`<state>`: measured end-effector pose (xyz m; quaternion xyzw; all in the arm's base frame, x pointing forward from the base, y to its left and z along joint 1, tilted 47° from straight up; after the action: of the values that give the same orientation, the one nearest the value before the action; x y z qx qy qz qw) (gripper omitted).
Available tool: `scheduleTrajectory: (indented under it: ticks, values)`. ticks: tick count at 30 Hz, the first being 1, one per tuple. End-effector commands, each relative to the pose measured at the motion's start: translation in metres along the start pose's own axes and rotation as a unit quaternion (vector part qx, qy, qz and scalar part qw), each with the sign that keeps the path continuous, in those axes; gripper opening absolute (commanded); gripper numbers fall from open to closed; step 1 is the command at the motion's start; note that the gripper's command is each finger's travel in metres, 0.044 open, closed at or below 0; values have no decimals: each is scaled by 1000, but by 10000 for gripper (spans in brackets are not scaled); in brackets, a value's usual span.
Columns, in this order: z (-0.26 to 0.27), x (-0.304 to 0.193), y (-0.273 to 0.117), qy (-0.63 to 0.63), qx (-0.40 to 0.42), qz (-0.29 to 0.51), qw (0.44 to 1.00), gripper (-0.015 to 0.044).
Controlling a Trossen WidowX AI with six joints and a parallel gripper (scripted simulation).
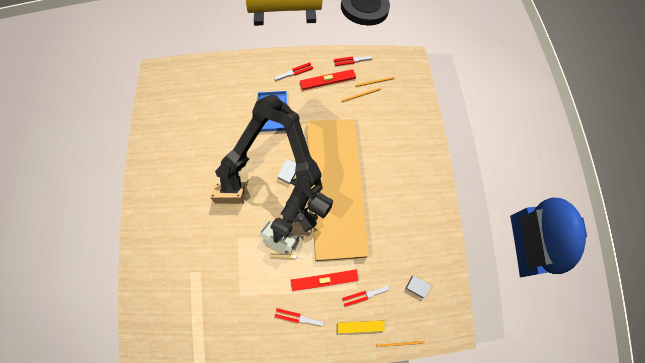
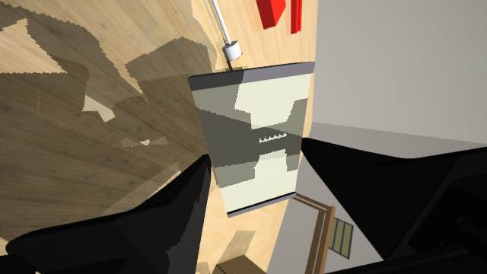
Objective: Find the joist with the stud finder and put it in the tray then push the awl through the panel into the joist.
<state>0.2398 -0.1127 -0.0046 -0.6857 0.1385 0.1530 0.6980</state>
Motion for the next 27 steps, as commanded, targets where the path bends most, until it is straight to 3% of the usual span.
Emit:
scheduleTrajectory:
  ticks: [1, 19, 27]
  values:
    - [-1, 0, -2, 1, -1, 0, 1000, 440]
    - [-3, 0, -36, 0, 1, 0, 1000, 440]
    - [-37, -20, -124, -3, 2, 7, 1000, 440]
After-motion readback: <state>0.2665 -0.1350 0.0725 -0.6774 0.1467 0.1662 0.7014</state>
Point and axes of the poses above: the point midway between the two fingers, 35 mm back from their tips, its own y axis out along the fingers, its own z axis across the jaws, x = y × z, the point moved 9 cm from there along -y, back along the fingers, and after that the axes turned 15 degrees about -y, right-handed, at the moved point
